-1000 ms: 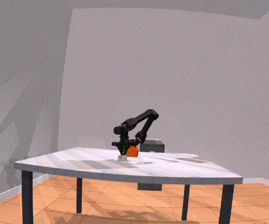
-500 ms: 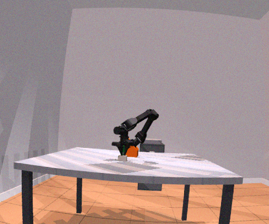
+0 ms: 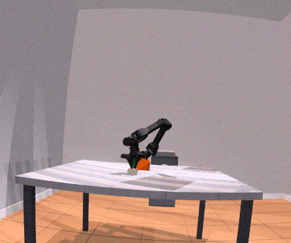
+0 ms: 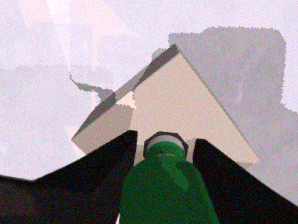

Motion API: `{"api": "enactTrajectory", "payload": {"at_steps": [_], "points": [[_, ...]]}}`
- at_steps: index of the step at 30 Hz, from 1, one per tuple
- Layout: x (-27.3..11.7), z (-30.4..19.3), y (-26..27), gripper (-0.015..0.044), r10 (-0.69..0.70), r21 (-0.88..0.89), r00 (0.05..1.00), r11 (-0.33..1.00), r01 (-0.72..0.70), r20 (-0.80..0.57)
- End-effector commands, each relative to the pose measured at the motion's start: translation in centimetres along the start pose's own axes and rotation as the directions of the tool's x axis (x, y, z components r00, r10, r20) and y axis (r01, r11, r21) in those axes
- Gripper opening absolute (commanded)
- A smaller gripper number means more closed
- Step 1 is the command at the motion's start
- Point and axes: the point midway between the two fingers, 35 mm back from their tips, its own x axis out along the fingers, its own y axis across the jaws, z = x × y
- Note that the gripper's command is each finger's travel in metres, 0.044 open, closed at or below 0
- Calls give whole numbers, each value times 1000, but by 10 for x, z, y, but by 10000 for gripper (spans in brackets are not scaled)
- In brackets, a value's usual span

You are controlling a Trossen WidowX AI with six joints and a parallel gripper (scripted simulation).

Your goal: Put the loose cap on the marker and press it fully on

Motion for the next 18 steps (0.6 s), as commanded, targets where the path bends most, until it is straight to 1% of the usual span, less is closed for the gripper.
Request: {"api": "enactTrajectory", "payload": {"at_steps": [1, 15, 18], "points": [[3, -1, 1, 0, 6, 2, 1000, 1000, -6, -2], [3, -1, 1, 0, 6, 2, 1000, 1000, -6, -2], [0, 0, 0, 79, 0, 0, 1000, 1000, 0, 0]]}}
